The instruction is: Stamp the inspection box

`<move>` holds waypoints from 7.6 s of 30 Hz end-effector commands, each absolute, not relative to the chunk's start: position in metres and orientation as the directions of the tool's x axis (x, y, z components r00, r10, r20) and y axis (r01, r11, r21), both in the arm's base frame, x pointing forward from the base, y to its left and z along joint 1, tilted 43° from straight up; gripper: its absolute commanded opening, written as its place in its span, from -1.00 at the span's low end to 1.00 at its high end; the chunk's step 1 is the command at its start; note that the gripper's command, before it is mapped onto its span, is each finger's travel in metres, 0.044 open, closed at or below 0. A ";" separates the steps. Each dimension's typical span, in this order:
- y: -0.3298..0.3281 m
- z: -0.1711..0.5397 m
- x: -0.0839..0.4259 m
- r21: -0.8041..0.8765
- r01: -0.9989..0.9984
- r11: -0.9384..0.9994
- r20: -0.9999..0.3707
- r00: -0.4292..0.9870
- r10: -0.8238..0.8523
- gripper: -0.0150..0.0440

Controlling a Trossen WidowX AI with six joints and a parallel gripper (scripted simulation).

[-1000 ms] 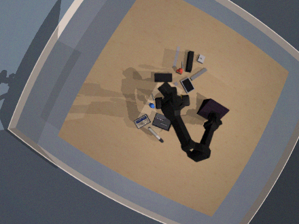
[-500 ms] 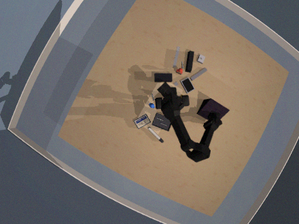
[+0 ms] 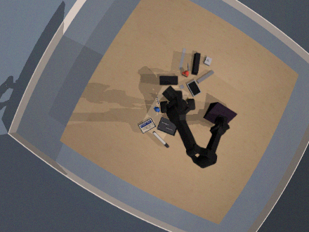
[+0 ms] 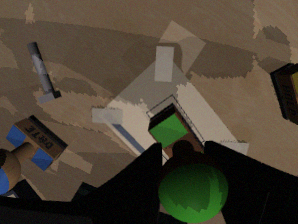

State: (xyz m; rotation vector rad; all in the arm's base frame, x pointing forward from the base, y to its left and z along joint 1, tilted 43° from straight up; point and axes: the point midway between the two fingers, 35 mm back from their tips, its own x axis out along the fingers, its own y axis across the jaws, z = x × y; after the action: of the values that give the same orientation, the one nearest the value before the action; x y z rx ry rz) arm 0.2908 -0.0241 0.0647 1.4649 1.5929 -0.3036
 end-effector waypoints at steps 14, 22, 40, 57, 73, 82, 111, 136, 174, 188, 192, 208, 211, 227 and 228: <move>-0.015 0.057 0.291 0.389 0.886 0.252 -0.738 0.136 0.661 -0.49; -0.013 0.055 0.292 0.389 0.886 0.252 -0.738 0.136 0.661 -0.49; -0.011 0.053 0.292 0.391 0.886 0.251 -0.737 0.139 0.661 -0.49; -0.010 0.051 0.292 0.391 0.886 0.251 -0.737 0.139 0.661 -0.49; -0.010 0.051 0.292 0.391 0.886 0.251 -0.737 0.139 0.661 -0.49; -0.010 0.051 0.292 0.391 0.886 0.251 -0.737 0.139 0.661 -0.49; -0.010 0.051 0.292 0.391 0.886 0.251 -0.737 0.139 0.661 -0.49; -0.017 0.059 0.291 0.391 0.886 0.251 -0.738 0.138 0.661 -0.49; -0.057 0.103 0.282 0.389 0.886 0.252 -0.739 0.137 0.659 -0.49; -0.090 0.086 0.319 0.392 0.884 0.254 -0.740 0.139 0.658 -0.49; -0.102 0.078 0.331 0.393 0.883 0.255 -0.741 0.140 0.657 -0.49; -0.128 0.054 0.355 0.396 0.881 0.258 -0.741 0.141 0.656 -0.49; -0.126 0.051 0.356 0.396 0.881 0.258 -0.741 0.141 0.656 -0.49; -0.109 0.032 0.362 0.396 0.881 0.258 -0.742 0.141 0.656 -0.49; -0.108 0.030 0.362 0.396 0.881 0.258 -0.742 0.141 0.656 -0.49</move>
State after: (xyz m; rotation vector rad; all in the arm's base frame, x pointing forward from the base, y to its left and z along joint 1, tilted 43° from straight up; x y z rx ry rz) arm 0.3608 -0.1120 0.0350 1.4559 1.5838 -0.2976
